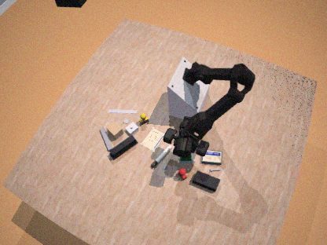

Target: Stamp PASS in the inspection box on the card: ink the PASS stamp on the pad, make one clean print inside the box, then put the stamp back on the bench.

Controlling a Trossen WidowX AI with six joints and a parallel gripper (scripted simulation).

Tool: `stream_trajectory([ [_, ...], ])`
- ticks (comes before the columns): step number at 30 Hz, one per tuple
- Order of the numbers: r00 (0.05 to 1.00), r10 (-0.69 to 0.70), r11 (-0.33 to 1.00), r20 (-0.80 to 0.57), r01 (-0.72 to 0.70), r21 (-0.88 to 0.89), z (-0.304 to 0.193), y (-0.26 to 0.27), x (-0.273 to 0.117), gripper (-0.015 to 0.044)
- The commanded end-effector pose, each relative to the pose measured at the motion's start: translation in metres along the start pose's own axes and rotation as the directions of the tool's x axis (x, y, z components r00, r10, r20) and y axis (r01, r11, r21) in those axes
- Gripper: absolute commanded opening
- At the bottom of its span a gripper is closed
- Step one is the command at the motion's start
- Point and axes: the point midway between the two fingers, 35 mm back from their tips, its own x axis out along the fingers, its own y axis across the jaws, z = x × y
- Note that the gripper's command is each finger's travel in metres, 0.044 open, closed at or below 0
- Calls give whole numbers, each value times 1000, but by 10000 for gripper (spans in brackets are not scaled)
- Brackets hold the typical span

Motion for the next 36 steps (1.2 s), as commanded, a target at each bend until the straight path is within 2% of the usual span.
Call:
stream_trajectory([
  [1, 1000, -2, 1000, -1, 2, 6, 0, -1, 1, 0],
  [36, 1000, -2, 1000, -2, 2, -1, 0, -1, 7, 0],
])
